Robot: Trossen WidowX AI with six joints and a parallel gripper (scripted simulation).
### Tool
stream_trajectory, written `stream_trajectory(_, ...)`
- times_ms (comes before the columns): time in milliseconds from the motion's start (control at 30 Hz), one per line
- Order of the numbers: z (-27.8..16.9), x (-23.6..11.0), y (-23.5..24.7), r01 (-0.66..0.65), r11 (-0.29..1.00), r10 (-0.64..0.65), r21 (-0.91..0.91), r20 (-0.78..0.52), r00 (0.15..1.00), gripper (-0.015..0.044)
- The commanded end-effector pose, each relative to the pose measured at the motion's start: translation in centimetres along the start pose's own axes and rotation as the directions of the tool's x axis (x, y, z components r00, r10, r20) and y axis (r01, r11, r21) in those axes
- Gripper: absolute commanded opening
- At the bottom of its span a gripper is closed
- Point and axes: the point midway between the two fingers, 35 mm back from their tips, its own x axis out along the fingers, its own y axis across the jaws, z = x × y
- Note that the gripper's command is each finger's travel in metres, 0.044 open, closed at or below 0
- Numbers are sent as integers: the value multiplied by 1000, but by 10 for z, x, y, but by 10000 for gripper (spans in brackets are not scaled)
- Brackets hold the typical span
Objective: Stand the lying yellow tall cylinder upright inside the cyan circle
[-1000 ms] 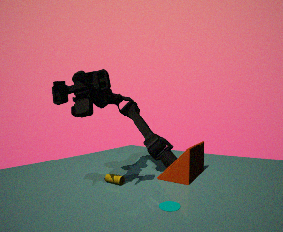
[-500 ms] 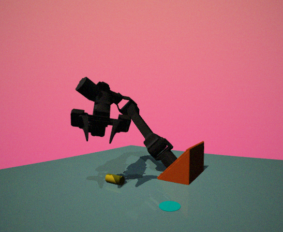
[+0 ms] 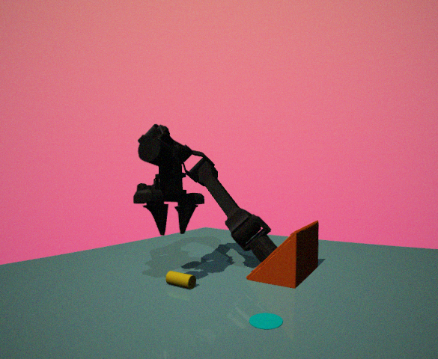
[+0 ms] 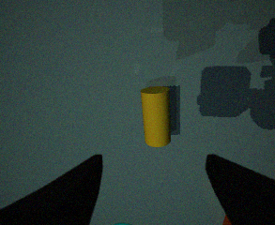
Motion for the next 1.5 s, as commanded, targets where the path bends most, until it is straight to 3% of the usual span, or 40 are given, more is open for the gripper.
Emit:
stream_trajectory(0, 3, -1, -1, 14, 999, -13, -30, 21, 1000, 309)
stream_trajectory(167, 4, 15, 1, 23, 999, -22, -41, 35, 999, 309)
stream_trajectory(367, 11, 83, -2, 83, 993, -74, -85, 100, 992, 309)
stream_trajectory(500, 14, 107, -9, 111, 990, -100, -90, 119, 988, 309)
stream_trajectory(567, 14, 108, -9, 112, 990, -101, -91, 120, 988, 309)
stream_trajectory(833, 14, 108, -9, 112, 990, -101, -91, 120, 988, 105)
stream_trajectory(1467, 7, 63, 1, 63, 990, -51, -127, 96, 994, 105)
